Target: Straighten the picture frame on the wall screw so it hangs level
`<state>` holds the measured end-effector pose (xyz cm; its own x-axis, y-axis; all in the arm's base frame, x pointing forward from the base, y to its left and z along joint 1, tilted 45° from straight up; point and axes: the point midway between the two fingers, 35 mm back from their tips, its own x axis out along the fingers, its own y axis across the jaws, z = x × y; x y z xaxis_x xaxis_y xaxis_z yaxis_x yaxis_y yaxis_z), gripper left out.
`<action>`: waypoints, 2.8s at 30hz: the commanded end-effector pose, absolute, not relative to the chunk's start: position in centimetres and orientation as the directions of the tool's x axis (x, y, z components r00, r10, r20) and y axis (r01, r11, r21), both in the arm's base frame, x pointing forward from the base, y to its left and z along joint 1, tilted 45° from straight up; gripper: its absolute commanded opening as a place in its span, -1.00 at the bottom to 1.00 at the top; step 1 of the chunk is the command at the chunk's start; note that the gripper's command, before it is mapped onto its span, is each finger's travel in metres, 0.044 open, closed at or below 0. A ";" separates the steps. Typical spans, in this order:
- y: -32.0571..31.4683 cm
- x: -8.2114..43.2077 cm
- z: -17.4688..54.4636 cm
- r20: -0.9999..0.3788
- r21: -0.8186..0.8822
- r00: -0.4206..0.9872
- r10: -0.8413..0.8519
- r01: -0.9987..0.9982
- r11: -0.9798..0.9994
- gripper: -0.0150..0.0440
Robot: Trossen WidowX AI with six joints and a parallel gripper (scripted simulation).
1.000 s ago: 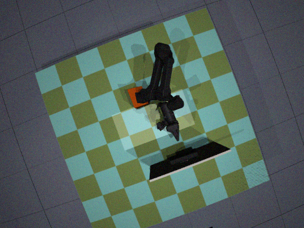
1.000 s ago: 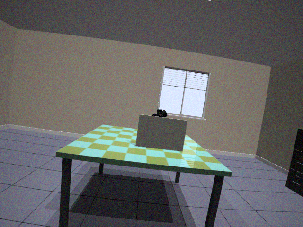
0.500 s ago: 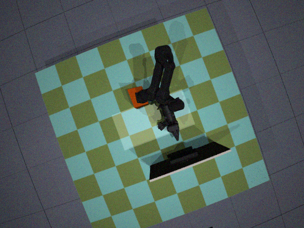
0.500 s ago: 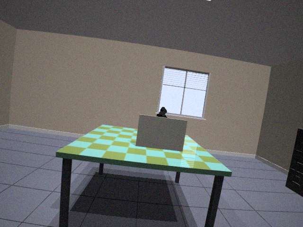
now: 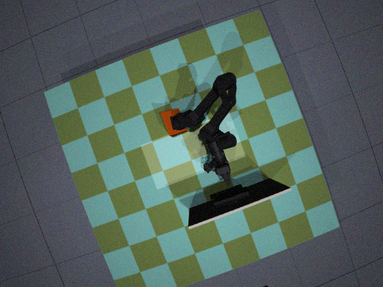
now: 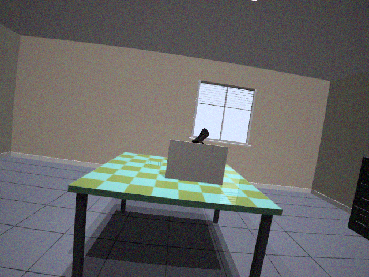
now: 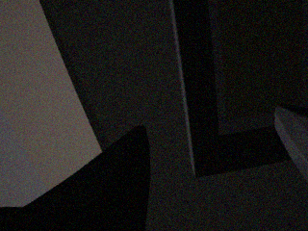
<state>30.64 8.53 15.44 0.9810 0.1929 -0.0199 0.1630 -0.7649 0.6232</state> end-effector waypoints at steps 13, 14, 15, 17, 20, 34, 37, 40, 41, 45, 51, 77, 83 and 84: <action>9.1 34.0 14.5 -0.001 0.622 0.981 0.196 0.154 -0.767 0.39; 9.1 34.0 14.5 -0.001 0.622 0.981 0.196 0.154 -0.767 0.39; 9.1 34.0 14.5 -0.001 0.622 0.981 0.196 0.154 -0.767 0.39; 9.1 34.0 14.5 -0.001 0.622 0.981 0.196 0.154 -0.767 0.39; 9.1 34.1 14.5 -0.001 0.622 0.981 0.196 0.154 -0.767 0.39; 9.5 36.0 14.6 0.000 0.622 0.981 0.196 0.154 -0.768 0.39; 9.6 36.5 14.6 0.001 0.622 0.981 0.196 0.153 -0.768 0.39; 9.7 36.9 14.6 0.001 0.622 0.981 0.196 0.153 -0.768 0.39; 9.7 37.1 14.6 0.001 0.622 0.981 0.196 0.153 -0.768 0.39; 9.9 37.7 14.6 0.001 0.622 0.981 0.196 0.153 -0.768 0.39; 9.9 38.0 14.6 0.002 0.622 0.981 0.196 0.153 -0.768 0.39; 9.9 38.0 14.6 0.002 0.622 0.981 0.196 0.153 -0.768 0.39; 9.9 38.0 14.6 0.002 0.622 0.981 0.196 0.153 -0.768 0.39; 9.9 38.0 14.6 0.002 0.622 0.981 0.196 0.153 -0.768 0.39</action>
<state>37.95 9.86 14.60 0.9812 0.1931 0.0029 0.1497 -0.7699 0.6204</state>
